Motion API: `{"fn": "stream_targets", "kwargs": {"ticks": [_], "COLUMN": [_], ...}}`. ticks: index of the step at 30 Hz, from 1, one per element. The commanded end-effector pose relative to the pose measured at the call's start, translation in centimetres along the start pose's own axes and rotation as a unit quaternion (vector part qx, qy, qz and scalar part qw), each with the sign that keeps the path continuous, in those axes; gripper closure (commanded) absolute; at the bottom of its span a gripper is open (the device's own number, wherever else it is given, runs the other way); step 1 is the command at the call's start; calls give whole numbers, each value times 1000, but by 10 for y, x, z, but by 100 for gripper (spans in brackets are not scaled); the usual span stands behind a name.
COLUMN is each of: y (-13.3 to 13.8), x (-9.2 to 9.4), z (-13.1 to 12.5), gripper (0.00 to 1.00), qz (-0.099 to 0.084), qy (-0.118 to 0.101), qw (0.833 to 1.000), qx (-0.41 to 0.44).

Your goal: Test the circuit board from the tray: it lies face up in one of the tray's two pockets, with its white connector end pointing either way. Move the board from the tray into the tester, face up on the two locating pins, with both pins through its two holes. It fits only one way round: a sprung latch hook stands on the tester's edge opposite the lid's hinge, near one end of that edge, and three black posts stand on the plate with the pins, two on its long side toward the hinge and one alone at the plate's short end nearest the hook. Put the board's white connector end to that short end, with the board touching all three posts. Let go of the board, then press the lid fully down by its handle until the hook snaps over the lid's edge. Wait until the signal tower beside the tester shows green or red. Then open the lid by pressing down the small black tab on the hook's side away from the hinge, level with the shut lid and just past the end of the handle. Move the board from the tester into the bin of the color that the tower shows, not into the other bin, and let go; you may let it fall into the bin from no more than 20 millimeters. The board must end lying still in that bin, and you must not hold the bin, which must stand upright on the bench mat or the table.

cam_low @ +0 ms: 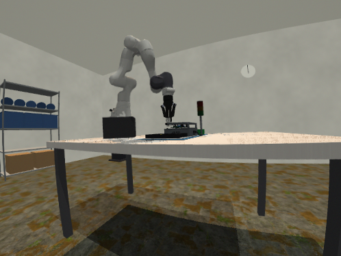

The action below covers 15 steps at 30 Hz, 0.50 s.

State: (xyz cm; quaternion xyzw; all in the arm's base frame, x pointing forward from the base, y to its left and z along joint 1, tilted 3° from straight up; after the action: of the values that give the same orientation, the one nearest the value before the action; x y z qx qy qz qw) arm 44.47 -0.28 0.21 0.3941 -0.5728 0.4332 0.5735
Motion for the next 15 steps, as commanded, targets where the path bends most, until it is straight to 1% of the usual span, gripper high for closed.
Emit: {"fn": "stream_targets", "kwargs": {"ticks": [1, 15], "y": [0, 0], "x": [-2, -5], "z": [1, 1], "gripper": [100, 100], "qz": [-1, -1], "qy": [0, 0], "qw": [1000, 1000], "qx": [-1, -1]}}
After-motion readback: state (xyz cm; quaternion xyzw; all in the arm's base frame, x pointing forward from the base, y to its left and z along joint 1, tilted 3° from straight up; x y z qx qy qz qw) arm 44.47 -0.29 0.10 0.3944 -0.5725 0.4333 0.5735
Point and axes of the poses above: the point where the finger pads meet when closed, its own x axis back along the fingers, its own y axis across the jaws, z = x × y, the point moved 6 cm from there along x, back along the fingers, and after that the axes turned 12 degrees about -x, right-handed, at the moved point
